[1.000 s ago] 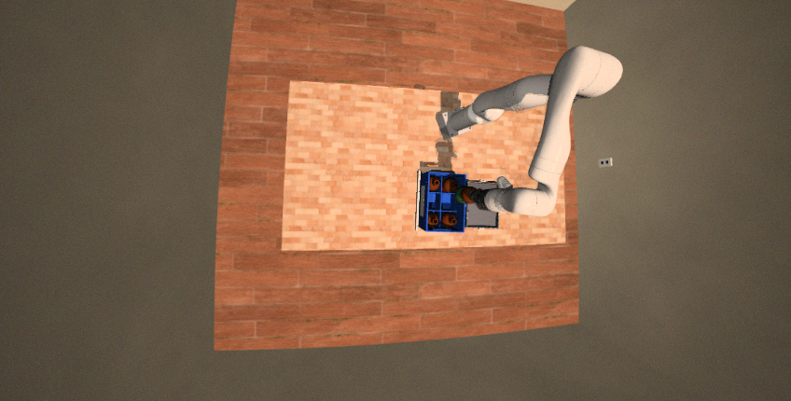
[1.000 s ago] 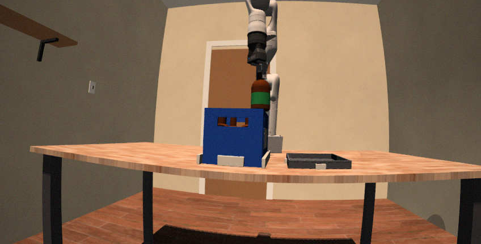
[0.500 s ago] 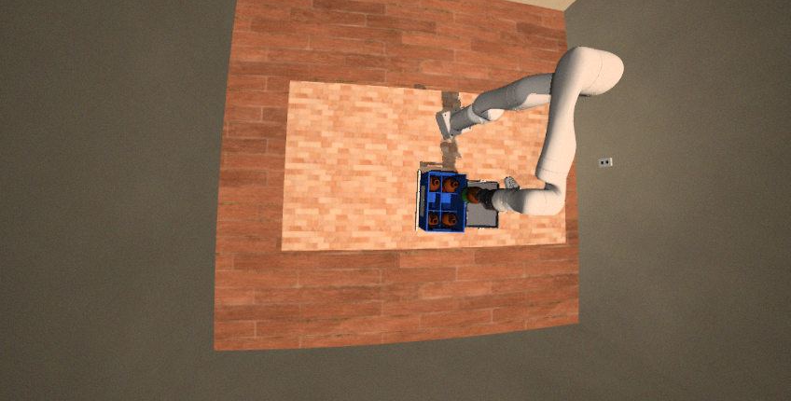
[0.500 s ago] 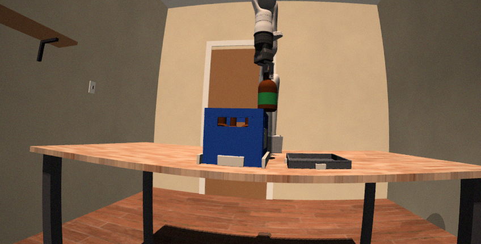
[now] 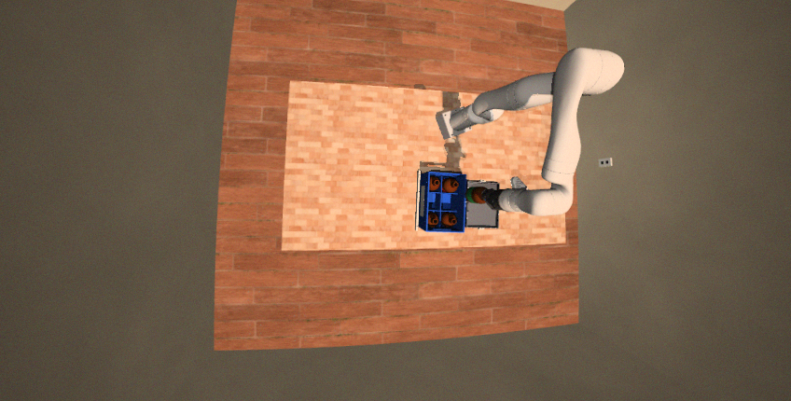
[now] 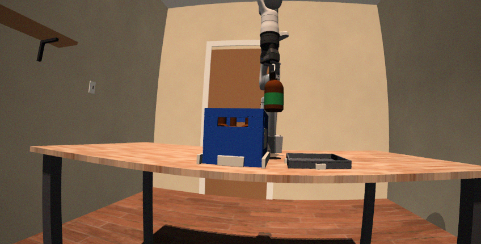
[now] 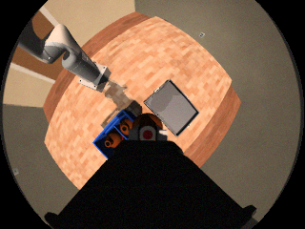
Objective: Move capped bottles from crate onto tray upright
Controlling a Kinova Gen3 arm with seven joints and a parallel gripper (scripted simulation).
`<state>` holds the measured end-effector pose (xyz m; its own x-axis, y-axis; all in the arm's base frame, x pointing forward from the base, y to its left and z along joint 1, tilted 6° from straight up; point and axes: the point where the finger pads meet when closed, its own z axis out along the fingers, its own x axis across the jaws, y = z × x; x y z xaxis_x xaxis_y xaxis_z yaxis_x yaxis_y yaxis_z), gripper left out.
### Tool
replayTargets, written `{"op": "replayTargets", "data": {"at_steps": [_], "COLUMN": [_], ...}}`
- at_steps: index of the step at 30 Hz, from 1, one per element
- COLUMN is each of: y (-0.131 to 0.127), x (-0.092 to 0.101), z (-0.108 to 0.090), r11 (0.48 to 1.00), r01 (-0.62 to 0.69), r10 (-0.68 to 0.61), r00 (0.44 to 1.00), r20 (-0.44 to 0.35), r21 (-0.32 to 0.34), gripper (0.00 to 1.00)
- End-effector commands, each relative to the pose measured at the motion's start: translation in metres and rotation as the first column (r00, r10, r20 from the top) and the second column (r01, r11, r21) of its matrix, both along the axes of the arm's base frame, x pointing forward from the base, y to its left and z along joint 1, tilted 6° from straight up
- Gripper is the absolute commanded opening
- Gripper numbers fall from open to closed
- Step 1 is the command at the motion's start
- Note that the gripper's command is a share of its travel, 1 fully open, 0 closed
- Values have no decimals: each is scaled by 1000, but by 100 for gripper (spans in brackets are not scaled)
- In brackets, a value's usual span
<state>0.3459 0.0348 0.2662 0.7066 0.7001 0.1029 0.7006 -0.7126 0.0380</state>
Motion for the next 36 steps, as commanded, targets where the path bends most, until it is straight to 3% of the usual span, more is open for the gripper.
{"op": "replayTargets", "data": {"at_steps": [1,36], "y": [7,63], "x": [0,-3], "z": [1,3], "r11": [1000,1000], "r01": [-9,-9], "r10": [9,9], "r00": [1000,1000], "r20": [2,2], "r21": [0,0], "gripper": [0,0]}}
